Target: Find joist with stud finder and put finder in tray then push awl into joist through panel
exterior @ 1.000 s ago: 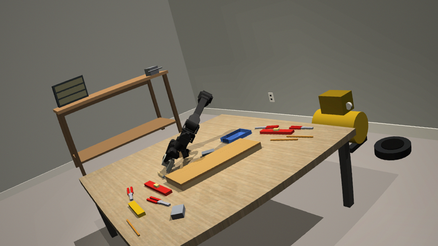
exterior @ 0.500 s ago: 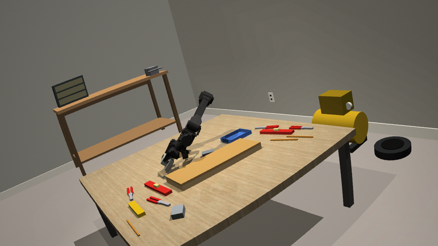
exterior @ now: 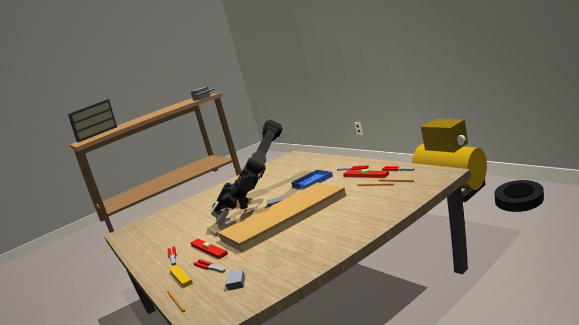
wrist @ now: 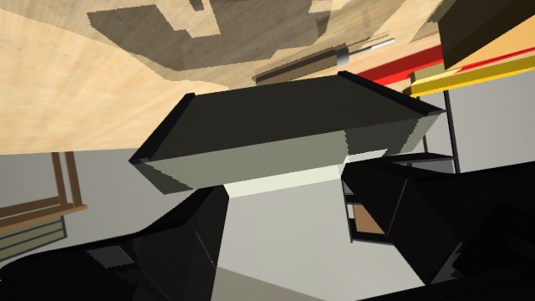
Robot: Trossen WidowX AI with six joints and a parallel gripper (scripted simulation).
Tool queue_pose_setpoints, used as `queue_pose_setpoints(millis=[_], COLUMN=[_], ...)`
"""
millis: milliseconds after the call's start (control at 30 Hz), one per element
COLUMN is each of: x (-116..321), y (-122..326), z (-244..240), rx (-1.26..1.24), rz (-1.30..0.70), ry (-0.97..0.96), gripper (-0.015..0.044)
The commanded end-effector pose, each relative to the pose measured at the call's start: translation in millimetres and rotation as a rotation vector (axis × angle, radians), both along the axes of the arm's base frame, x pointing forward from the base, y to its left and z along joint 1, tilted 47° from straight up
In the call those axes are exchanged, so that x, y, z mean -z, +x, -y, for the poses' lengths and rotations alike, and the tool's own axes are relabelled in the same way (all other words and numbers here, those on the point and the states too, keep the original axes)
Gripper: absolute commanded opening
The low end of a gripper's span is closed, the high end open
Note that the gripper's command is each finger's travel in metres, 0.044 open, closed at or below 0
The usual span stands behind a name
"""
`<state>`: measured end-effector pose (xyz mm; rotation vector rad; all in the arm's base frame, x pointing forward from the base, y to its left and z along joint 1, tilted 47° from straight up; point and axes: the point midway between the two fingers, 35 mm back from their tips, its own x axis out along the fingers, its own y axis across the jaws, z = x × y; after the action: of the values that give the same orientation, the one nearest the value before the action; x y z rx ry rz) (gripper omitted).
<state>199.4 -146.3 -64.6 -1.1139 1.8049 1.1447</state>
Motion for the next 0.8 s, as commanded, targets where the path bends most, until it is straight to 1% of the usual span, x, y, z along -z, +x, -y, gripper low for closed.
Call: queue_pose_setpoints(millis=[0,400,767], x=[6.0,19.5,20.8], y=[-1.4,-2.5,0.4], z=[-5.3,-20.4,-24.6], rx=[0.004,0.008,0.002], rz=[-0.004,-0.008,-0.005], ry=[-0.001,0.01,0.015], gripper=[0.0,0.0,0.0289])
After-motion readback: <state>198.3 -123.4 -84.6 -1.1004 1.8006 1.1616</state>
